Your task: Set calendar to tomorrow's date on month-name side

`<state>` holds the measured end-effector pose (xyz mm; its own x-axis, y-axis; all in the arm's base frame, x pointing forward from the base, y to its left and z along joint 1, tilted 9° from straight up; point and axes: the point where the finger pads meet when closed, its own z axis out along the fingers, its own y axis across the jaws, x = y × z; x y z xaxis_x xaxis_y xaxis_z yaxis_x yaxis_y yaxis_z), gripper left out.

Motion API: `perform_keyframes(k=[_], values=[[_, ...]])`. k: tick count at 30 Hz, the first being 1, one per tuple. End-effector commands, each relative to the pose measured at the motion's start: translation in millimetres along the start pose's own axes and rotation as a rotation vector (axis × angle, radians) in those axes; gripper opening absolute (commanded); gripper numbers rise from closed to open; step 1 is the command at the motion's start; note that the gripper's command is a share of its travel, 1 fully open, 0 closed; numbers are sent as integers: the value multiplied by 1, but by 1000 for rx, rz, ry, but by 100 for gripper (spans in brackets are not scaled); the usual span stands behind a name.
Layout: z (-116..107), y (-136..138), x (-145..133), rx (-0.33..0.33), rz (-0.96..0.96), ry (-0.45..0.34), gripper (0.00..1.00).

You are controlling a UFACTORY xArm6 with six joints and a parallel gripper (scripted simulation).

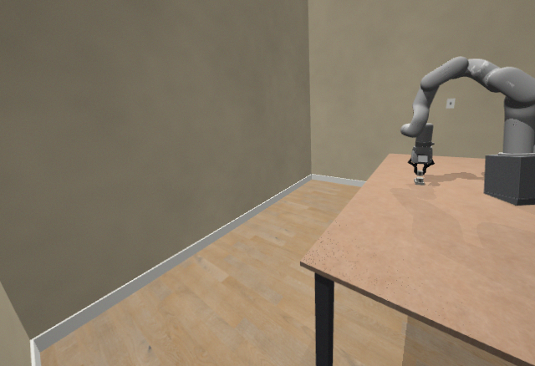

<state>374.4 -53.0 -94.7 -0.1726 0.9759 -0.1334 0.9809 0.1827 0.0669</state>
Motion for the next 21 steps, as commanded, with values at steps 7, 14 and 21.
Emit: perform_keyframes(k=[7,14,21], values=[[-1,1,0,-2,0,-1,27],[0,1,0,-2,0,-1,27],[2,1,0,-2,0,-1,27]])
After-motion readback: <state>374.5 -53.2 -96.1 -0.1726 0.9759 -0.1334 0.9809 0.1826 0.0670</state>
